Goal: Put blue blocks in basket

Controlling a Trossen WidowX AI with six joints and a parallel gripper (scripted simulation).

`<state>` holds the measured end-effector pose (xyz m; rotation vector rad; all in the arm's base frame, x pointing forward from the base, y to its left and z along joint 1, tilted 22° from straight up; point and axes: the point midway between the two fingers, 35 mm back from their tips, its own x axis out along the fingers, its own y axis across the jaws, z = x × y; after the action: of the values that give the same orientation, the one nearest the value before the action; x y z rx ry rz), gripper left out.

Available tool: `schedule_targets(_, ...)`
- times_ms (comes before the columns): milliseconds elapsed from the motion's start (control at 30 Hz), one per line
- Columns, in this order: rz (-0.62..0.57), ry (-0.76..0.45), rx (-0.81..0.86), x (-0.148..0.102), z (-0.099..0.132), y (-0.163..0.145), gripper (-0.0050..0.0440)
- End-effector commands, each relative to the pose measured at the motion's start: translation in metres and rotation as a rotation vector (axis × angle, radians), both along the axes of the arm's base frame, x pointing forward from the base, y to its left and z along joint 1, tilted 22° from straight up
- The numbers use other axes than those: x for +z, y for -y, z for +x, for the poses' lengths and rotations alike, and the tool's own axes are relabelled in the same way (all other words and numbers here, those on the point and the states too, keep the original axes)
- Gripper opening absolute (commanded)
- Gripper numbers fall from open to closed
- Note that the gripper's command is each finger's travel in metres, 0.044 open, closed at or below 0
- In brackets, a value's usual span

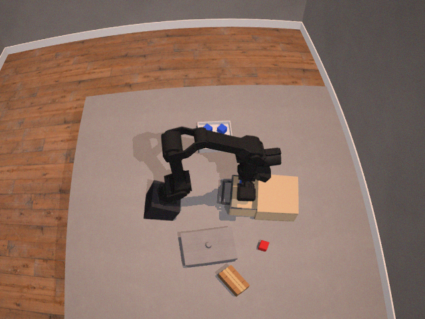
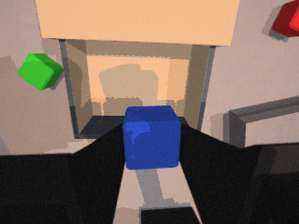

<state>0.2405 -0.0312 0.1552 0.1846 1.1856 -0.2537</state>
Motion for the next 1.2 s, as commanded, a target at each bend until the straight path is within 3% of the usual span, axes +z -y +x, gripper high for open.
schedule_targets(0, -0.004, 0.002, -0.002, 0.009, -0.004, -0.001, 0.0)
schedule_targets(200, -0.051, -0.011, 0.122, 0.008, -0.002, -0.02, 0.0)
schedule_targets(567, -0.31, -0.085, 0.804, 0.002, 0.013, -0.123, 0.0)
schedule_targets(633, -0.357, -0.099, 0.928, 0.001, 0.013, -0.127, 0.0)
schedule_targets(700, -0.404, -0.112, 1.052, -0.002, 0.01, -0.146, 0.0)
schedule_targets(767, -0.404, -0.112, 1.052, -0.002, 0.01, -0.146, 0.0)
schedule_targets(1167, -0.686, -0.193, 1.796, -0.025, -0.022, -0.249, 0.0)
